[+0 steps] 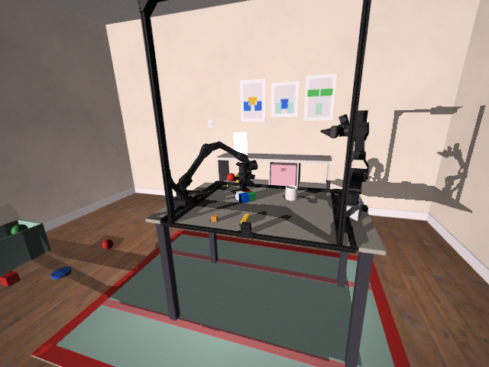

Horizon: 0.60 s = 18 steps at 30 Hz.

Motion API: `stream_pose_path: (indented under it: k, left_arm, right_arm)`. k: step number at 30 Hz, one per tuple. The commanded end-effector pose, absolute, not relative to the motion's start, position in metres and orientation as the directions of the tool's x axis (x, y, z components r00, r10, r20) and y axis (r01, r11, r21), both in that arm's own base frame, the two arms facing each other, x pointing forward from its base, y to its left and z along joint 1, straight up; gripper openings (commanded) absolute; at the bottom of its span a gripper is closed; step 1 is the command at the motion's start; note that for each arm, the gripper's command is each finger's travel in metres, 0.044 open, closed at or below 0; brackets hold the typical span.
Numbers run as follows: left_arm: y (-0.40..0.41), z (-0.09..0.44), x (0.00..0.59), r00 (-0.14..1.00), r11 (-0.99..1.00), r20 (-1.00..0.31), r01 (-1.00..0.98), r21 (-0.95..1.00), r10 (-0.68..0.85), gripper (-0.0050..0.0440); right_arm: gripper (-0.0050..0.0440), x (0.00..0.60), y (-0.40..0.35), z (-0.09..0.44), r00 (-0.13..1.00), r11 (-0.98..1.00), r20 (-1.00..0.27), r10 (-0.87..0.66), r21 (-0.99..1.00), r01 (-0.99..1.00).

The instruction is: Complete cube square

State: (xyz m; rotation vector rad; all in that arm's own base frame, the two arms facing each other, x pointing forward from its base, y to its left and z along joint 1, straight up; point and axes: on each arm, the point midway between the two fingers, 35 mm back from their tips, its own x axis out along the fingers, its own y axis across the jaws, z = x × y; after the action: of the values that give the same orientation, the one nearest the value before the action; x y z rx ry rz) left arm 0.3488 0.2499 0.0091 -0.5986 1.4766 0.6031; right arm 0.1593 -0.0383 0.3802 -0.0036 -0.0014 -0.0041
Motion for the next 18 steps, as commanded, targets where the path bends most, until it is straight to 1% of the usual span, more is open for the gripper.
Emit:
stream_pose_path:
  k: [1, 18]
  left_arm:
    - [0.2484, 0.0056, 0.3491, 0.000, 0.718, -1.000, -0.697, 0.000, 0.000, 0.0000]
    - [0.2462, 0.0056, 0.3512, 0.000, 0.718, -1.000, -0.697, 0.000, 0.000, 0.0000]
  right_arm:
    - [0.0400, 0.1592, -0.0377, 0.3802, 1.000, 1.000, 0.001, 0.000, 0.001, 0.000]
    - [0.0400, 0.1592, -0.0377, 0.3802, 1.000, 1.000, 0.001, 0.000, 0.001, 0.000]
